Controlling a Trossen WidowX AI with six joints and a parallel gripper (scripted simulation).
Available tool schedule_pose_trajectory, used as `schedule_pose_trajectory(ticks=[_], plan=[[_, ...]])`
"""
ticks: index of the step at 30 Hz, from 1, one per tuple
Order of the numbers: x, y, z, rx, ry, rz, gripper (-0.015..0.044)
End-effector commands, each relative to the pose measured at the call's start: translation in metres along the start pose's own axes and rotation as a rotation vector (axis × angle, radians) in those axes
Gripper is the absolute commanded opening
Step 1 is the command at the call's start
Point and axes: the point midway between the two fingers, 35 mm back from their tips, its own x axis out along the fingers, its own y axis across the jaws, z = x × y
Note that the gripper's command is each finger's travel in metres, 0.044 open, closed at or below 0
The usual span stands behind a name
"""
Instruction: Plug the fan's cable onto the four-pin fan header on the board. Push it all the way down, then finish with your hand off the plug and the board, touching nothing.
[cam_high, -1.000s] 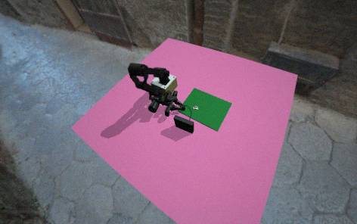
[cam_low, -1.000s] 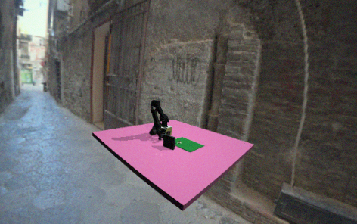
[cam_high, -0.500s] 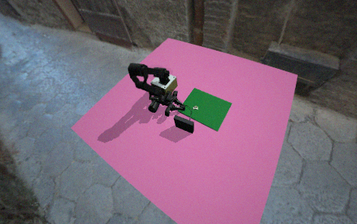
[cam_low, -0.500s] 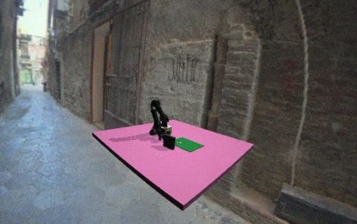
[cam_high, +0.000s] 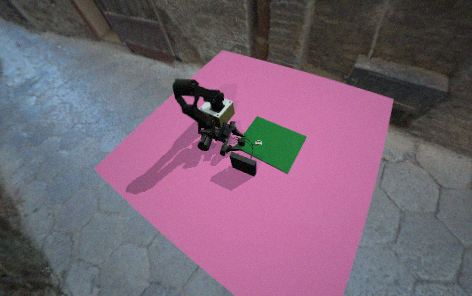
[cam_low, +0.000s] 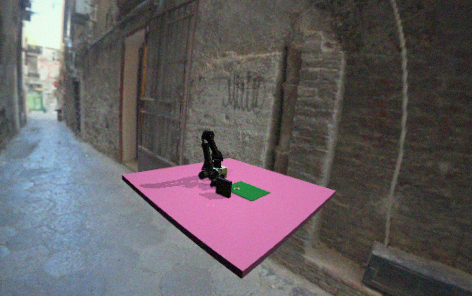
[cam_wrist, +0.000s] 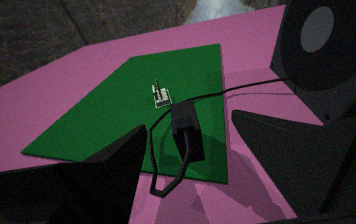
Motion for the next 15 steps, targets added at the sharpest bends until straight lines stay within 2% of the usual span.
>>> schedule_pose_trajectory(ticks=[1,15], plan=[[0.004,-0.005,-0.003,0.024,0.065,0.024,0.044],[0.017,-0.013,-0.005,0.093,0.28,0.091,0.044]])
